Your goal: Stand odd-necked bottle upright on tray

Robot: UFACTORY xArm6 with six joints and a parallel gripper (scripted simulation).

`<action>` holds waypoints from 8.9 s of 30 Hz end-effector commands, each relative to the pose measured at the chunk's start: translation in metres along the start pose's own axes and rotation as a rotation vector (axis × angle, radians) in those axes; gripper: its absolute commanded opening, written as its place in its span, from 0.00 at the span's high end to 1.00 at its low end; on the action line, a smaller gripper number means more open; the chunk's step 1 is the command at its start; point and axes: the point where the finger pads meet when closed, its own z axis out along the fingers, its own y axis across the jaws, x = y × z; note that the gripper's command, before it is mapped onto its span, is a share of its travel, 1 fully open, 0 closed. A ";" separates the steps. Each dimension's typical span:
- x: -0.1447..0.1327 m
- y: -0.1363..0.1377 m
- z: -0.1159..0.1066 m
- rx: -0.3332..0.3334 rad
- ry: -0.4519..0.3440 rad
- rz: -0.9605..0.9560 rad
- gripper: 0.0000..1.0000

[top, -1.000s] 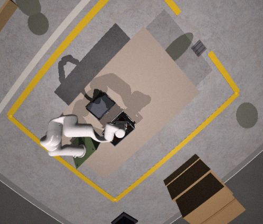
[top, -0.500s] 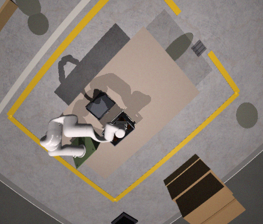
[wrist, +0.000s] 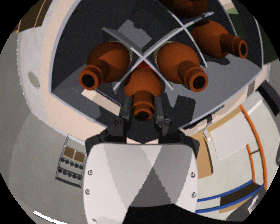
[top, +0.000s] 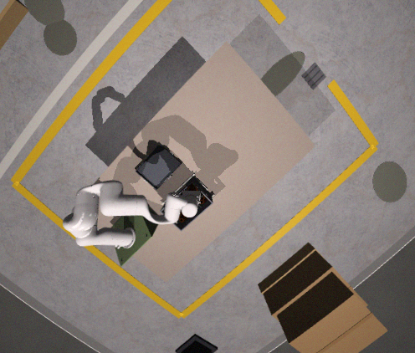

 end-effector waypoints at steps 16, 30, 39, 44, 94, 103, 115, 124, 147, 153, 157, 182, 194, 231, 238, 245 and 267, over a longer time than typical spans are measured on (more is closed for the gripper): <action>-0.001 -0.001 -0.002 0.004 -0.001 -0.001 1.00; -0.001 -0.001 -0.003 0.004 -0.001 -0.001 1.00; -0.001 -0.001 -0.007 0.004 -0.001 -0.001 1.00; -0.002 -0.001 -0.011 0.004 -0.001 -0.001 1.00; -0.005 0.000 -0.042 0.004 -0.001 -0.001 1.00; -0.005 0.000 -0.042 0.004 -0.001 -0.001 1.00; -0.005 0.000 -0.045 0.004 -0.001 -0.001 1.00; -0.005 0.000 -0.051 0.004 -0.001 -0.001 1.00; -0.005 0.000 -0.075 0.004 -0.001 -0.001 1.00; -0.005 0.000 -0.078 0.004 -0.001 -0.001 1.00; -0.005 0.000 -0.080 0.004 -0.001 -0.001 1.00; -0.005 0.000 -0.082 0.004 -0.001 -0.001 1.00; -0.005 0.000 -0.085 0.004 -0.001 -0.001 1.00; -0.005 0.000 -0.118 0.004 -0.001 -0.001 1.00; -0.005 0.000 -0.121 0.004 -0.001 -0.001 1.00; -0.005 0.000 -0.122 0.004 -0.001 -0.001 1.00; -0.005 0.000 -0.123 0.004 -0.001 -0.001 1.00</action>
